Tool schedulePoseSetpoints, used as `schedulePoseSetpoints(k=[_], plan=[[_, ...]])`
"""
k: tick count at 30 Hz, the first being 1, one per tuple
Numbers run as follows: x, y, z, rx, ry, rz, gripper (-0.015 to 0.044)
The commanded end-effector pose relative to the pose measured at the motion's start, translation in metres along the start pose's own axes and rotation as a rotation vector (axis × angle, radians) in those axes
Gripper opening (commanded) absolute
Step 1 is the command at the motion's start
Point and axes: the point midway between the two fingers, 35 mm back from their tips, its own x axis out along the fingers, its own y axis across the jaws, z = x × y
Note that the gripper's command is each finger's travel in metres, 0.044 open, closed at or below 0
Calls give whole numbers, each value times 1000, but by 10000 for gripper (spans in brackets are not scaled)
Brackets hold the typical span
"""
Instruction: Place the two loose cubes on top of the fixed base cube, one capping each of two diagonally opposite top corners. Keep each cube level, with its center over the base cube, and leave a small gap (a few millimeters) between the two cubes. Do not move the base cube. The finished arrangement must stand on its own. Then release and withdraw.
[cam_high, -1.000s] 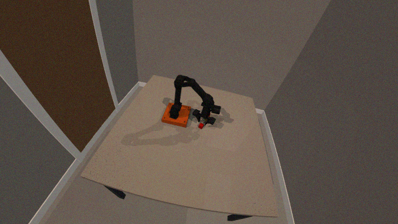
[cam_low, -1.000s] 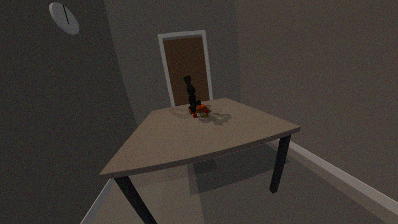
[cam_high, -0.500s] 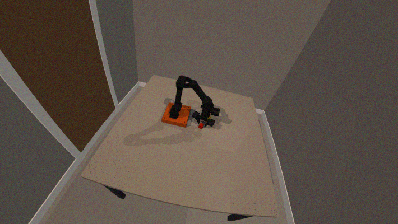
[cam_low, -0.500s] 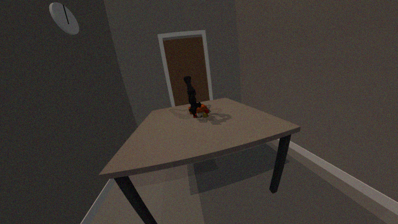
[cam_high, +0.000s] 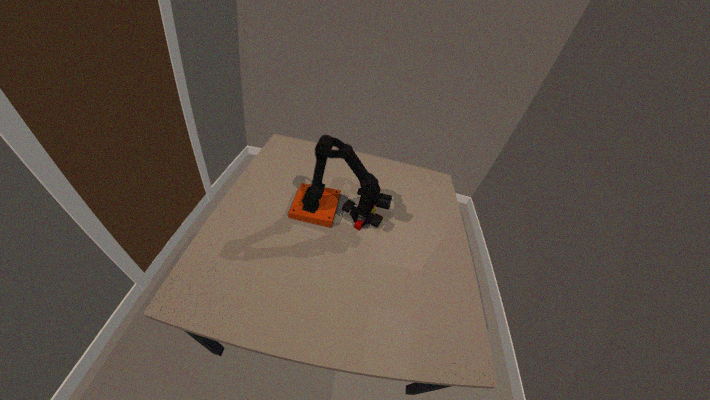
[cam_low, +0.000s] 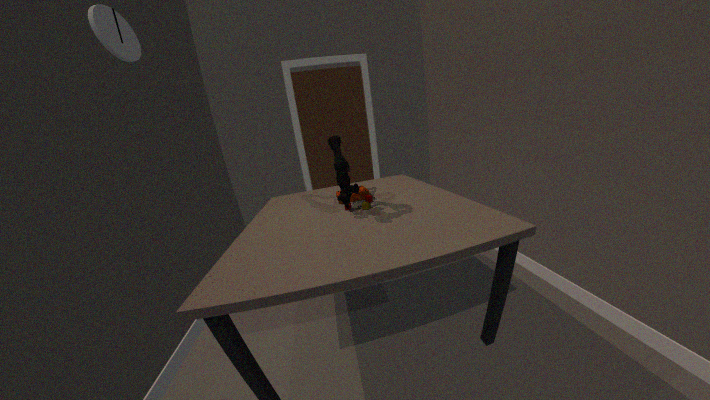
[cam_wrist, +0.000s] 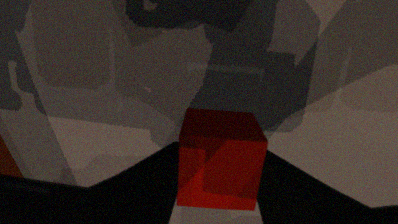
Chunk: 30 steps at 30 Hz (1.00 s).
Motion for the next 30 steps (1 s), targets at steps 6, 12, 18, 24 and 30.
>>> schedulePoseSetpoints(k=[6,12,18,24,30], plan=[[-18,-4,0,-4,4,-1,105],[-36,-6,1,-4,4,-1,105],[-55,-6,2,-4,4,-1,105],[-73,-6,1,-4,4,-1,105],[-92,-3,1,-4,4,-1,105]])
